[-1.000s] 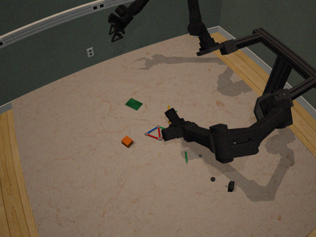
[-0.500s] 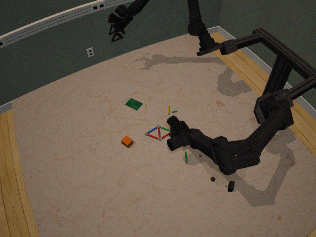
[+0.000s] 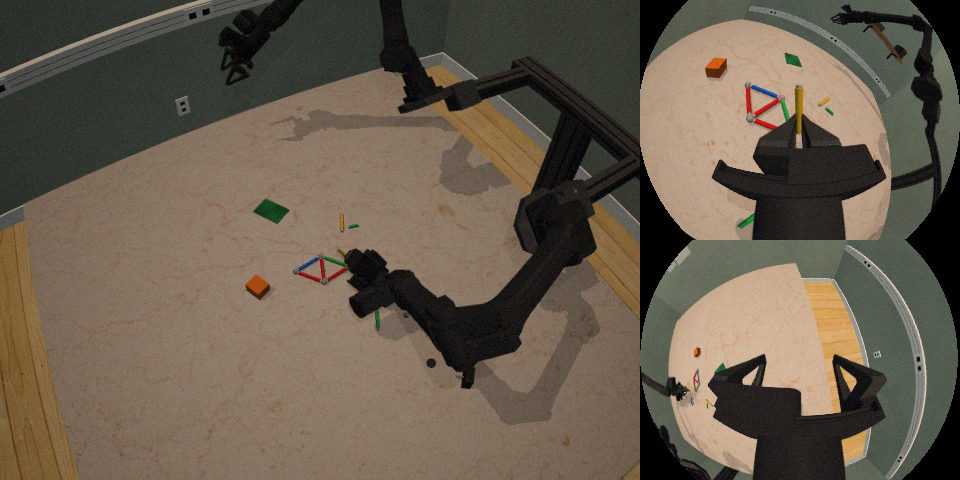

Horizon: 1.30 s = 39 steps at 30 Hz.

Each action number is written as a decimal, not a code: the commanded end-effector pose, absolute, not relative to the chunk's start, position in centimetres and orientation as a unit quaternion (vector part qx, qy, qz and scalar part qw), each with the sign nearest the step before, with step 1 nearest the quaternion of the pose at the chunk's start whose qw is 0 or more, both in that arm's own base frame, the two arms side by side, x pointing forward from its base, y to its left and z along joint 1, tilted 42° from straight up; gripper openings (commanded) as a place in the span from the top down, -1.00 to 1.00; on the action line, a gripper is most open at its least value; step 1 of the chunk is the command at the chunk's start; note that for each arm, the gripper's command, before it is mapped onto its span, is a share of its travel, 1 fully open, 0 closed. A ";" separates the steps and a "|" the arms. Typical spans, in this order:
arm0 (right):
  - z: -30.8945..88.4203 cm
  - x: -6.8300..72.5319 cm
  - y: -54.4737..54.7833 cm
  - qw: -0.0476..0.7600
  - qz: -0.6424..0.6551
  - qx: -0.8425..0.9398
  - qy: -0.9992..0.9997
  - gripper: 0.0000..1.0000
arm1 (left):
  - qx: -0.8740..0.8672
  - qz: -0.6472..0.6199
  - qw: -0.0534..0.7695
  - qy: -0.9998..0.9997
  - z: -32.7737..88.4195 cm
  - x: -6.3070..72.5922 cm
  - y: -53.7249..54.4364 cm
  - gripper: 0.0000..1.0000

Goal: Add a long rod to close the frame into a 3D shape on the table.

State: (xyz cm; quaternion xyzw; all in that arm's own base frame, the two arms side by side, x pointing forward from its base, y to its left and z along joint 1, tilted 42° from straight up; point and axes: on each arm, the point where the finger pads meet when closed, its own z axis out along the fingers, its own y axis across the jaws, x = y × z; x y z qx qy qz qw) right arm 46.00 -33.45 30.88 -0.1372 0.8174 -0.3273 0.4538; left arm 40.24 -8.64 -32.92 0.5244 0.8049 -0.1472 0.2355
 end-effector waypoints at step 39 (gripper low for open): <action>30.7 46.5 -33.5 0.455 -0.323 -0.133 0.819 -1.00 | 0.511 -0.165 0.241 0.808 -34.3 42.3 -11.4 1.00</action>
